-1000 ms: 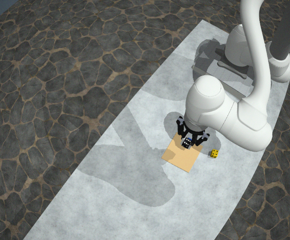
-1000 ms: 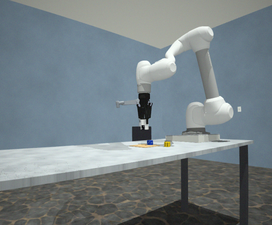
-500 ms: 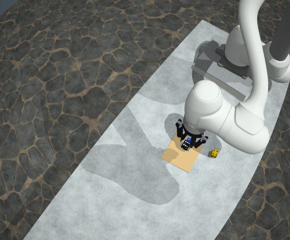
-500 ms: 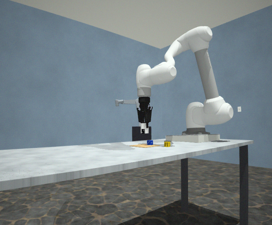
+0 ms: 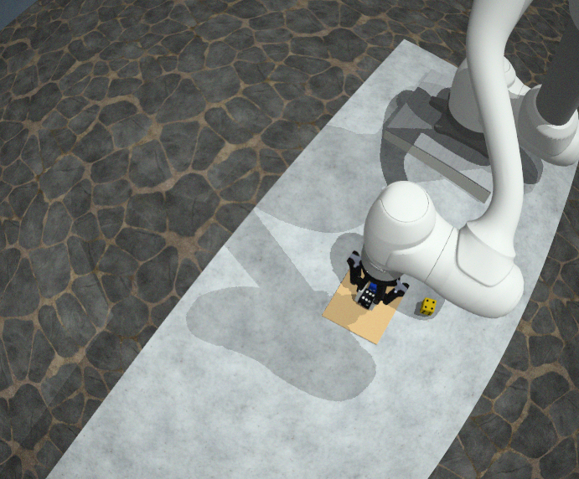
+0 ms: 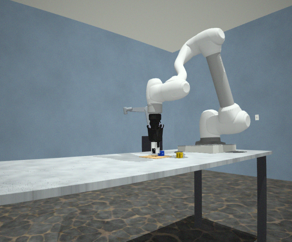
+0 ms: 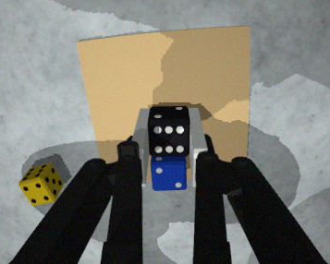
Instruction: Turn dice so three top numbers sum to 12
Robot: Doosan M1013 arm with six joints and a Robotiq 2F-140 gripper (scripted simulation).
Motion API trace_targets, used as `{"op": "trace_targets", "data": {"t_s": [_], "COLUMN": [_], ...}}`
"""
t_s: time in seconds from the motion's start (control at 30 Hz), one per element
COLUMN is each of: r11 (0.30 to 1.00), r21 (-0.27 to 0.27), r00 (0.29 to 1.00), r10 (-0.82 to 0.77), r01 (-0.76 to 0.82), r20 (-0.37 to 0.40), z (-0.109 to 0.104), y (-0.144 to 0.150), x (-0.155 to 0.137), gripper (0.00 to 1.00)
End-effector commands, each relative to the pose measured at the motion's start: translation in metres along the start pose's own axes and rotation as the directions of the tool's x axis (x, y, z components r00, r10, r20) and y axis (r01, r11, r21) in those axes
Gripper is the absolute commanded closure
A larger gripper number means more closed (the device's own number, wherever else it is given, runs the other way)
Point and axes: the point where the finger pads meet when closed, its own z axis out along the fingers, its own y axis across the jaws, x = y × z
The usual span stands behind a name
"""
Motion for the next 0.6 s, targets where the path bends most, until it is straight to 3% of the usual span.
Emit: {"op": "trace_targets", "data": {"t_s": [0.0,0.57], "r11": [1.0,1.0], "r21": [0.0,0.0], "r00": [1.0,1.0], "r10": [0.0,0.0], "r01": [0.0,0.0], "r20": [0.0,0.0], "z": [0.0092,0.0138], "y": [-0.0001,-0.0001], "x": [0.0003,0.0003], "gripper": [0.84,0.84]}}
